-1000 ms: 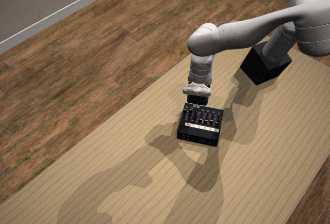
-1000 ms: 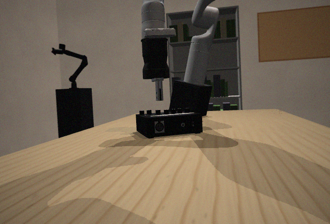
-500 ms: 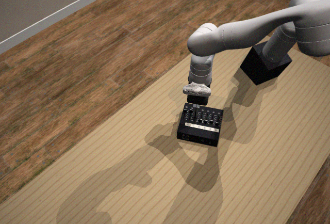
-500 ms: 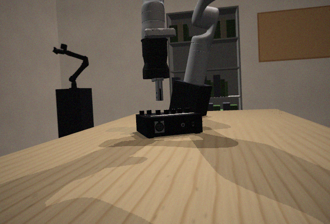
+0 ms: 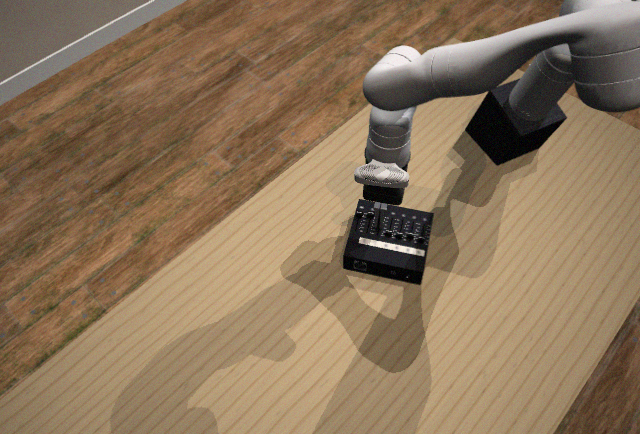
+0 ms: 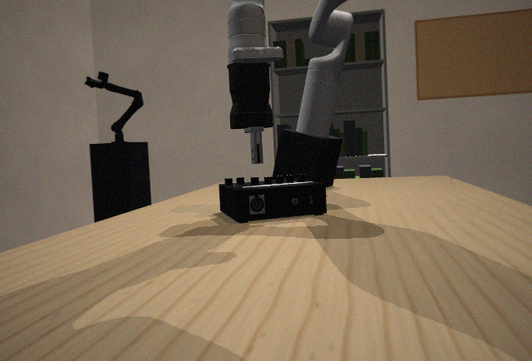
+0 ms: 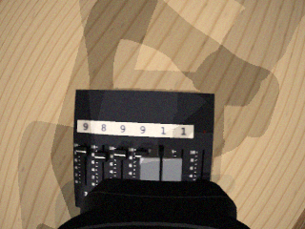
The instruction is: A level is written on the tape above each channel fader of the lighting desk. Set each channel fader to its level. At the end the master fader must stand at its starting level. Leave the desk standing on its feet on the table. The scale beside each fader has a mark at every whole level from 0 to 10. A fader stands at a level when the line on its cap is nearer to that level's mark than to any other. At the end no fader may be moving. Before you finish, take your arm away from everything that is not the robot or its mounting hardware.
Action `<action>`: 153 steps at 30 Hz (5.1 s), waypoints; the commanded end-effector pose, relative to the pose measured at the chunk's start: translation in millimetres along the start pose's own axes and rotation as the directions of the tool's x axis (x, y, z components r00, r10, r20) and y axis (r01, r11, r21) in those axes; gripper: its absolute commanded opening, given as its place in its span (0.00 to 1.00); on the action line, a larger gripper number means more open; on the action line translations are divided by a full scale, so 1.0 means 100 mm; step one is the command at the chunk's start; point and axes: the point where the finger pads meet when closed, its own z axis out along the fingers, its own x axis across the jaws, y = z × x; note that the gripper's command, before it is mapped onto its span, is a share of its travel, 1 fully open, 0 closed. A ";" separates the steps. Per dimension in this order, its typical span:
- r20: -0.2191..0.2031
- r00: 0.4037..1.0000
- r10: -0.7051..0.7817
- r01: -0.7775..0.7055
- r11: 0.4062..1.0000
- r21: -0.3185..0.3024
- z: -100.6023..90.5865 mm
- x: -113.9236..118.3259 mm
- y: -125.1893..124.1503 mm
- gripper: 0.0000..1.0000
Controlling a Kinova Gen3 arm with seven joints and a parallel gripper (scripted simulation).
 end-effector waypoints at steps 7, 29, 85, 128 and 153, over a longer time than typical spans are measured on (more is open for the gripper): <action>0.000 1.000 0.009 -0.009 1.000 0.006 0.06 0.01 -0.02 0.00; 0.000 1.000 0.009 -0.009 1.000 0.006 0.18 0.01 -0.03 0.00; 0.000 1.000 0.009 -0.009 1.000 0.006 0.20 0.02 -0.04 0.00; 0.000 1.000 0.009 -0.009 1.000 0.006 0.20 0.03 -0.06 0.00; 0.000 1.000 0.009 -0.009 1.000 0.006 0.20 0.02 -0.06 0.00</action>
